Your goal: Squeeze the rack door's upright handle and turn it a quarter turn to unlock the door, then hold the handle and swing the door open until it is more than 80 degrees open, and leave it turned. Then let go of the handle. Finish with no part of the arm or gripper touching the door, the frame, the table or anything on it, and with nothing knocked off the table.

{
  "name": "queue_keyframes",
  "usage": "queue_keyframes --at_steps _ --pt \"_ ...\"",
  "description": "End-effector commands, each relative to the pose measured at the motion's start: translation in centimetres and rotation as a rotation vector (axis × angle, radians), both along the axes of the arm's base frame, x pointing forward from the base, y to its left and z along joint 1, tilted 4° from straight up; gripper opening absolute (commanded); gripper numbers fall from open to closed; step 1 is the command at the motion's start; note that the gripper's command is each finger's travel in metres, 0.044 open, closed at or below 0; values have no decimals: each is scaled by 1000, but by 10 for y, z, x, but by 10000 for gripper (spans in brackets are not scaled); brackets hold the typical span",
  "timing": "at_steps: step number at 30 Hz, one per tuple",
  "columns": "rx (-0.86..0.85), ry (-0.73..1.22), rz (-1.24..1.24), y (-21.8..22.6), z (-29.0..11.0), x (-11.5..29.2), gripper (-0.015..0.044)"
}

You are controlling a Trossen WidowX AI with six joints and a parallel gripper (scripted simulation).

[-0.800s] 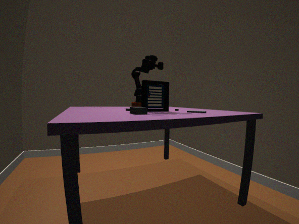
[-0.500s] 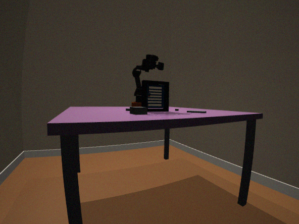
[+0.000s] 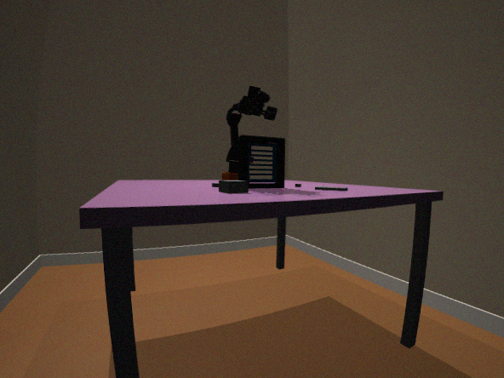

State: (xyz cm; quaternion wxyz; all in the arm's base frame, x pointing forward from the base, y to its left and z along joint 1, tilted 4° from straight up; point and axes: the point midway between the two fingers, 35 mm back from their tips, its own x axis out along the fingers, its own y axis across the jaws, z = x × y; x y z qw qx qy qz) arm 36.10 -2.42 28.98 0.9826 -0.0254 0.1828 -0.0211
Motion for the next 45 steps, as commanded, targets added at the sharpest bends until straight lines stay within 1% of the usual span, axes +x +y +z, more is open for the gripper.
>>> queue_keyframes --at_steps 1,11,22,45 --pt "-4 77 1 -4 -6 5 284" --pt "0 302 -6 -17 -26 10 284" --pt "23 550 -5 -30 -48 8 284" --pt "129 1051 20 -50 -74 -22 284"
